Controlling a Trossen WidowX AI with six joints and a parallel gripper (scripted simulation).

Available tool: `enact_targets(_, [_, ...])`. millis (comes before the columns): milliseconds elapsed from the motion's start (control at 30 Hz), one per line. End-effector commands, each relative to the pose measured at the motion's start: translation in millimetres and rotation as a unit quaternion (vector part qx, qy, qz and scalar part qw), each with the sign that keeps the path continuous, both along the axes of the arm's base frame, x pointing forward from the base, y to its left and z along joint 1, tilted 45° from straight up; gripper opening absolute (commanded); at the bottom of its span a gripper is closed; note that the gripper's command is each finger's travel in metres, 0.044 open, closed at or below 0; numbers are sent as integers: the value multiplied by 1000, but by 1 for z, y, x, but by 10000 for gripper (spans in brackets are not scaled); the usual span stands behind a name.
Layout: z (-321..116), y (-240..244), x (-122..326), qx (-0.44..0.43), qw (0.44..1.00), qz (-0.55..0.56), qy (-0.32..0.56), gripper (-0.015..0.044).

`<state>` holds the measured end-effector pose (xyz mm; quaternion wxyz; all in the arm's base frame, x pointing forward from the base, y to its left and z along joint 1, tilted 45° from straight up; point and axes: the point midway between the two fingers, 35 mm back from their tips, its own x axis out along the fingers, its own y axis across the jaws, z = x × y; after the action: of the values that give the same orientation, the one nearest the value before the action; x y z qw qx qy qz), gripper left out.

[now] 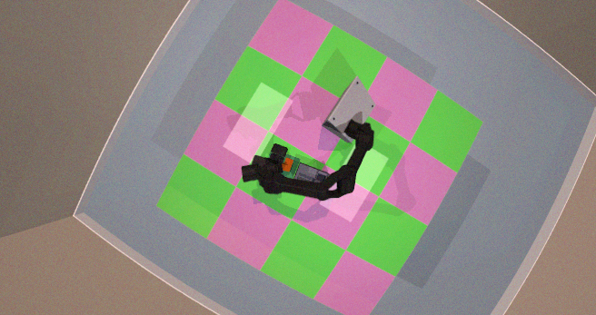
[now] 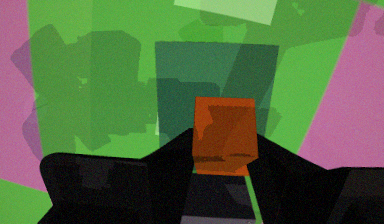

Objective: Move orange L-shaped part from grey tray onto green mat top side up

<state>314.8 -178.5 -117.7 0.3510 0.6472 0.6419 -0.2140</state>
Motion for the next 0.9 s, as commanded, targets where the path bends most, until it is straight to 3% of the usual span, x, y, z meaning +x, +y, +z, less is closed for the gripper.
enact_targets(0, [-4,4,1,2,1000,-4,0,0])
enact_targets(400, [-12,12,1,1,1000,1,0,0])
enact_targets(733, [-10,10,1,1,1000,1,1,263])
enact_targets(867, [10,-12,1,0,1000,-1,1,368])
